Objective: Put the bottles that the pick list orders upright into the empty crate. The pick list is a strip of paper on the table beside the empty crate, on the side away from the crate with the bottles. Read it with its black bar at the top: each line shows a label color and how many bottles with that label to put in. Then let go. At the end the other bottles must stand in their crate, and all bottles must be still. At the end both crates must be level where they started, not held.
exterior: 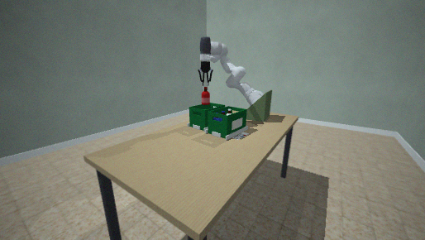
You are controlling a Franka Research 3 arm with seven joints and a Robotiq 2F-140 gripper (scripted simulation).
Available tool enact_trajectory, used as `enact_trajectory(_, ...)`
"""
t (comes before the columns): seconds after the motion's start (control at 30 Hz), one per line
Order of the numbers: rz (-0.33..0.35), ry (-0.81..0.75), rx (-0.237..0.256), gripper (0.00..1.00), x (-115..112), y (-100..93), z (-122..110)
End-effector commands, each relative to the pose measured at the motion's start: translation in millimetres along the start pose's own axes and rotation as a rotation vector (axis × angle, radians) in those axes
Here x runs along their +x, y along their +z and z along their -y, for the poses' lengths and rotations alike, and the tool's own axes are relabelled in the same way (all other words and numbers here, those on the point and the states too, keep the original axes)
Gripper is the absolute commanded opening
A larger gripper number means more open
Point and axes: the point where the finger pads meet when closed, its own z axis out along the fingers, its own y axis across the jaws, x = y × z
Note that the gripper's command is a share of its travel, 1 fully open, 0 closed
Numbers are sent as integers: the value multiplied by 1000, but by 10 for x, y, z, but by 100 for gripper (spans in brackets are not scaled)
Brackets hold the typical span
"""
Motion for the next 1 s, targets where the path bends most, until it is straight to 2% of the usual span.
enact_trajectory(0.0,-12,16,-4,0,80,-47,73)
enact_trajectory(0.97,-12,16,-4,0,363,-49,485)
